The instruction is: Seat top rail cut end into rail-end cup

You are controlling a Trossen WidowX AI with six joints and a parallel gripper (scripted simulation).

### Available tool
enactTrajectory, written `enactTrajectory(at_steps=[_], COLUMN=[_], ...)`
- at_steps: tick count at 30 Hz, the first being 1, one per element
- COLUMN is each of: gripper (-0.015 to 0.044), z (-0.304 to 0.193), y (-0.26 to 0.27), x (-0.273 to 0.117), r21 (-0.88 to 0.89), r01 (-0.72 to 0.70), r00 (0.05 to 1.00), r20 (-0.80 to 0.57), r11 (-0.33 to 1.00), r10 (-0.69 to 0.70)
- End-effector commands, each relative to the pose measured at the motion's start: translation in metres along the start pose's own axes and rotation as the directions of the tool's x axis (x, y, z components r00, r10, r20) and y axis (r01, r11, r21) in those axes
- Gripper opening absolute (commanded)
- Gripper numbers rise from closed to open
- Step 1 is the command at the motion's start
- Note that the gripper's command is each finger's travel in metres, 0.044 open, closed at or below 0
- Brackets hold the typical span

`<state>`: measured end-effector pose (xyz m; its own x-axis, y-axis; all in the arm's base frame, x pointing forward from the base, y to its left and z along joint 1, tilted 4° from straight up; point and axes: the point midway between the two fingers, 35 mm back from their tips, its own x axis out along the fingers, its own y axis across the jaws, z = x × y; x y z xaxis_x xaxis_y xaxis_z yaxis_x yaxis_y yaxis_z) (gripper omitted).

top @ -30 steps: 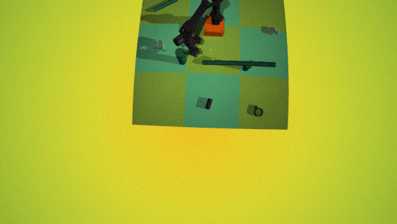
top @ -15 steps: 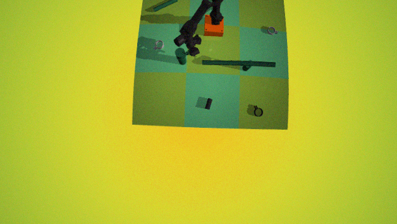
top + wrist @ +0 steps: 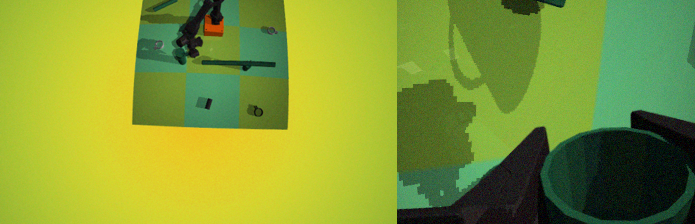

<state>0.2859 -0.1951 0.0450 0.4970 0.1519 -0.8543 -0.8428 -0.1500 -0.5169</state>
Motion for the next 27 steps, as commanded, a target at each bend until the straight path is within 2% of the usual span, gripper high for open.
enactTrajectory(at_steps=[1, 27], gripper=[0.0000, 0.0000], z=[0.000, -0.004], y=[-0.003, -0.022], x=[0.002, 0.013], r21=[0.040, 0.243], r01=[-0.001, 0.018], r00=[1.000, 0.990], r20=[-0.024, -0.139], r11=[0.999, 0.970], r10=[0.002, 0.016])
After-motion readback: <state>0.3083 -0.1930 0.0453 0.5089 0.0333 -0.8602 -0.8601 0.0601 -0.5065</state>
